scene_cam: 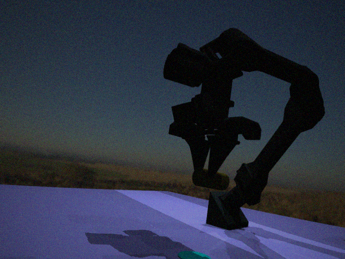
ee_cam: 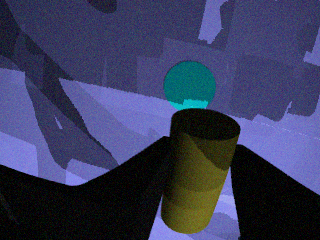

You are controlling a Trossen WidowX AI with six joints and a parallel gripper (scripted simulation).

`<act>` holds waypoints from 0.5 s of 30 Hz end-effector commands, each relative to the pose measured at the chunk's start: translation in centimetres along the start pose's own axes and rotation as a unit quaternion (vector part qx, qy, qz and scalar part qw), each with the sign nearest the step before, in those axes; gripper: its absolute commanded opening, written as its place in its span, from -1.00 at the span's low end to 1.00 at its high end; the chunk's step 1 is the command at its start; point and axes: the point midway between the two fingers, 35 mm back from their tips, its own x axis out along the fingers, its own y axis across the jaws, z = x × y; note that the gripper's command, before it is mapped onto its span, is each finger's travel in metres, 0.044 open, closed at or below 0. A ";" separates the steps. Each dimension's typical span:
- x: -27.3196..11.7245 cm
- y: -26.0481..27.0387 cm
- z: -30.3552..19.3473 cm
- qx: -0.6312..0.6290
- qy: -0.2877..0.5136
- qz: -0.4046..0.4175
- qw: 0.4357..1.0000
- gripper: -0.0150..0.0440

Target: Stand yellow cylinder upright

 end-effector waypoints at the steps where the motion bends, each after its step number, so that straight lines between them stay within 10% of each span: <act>1: 0.3 0.1 -0.1 -0.001 0.000 -0.010 1.000 -0.14; 15: 1.1 -0.3 -0.4 -0.008 -0.011 -0.048 0.999 -0.14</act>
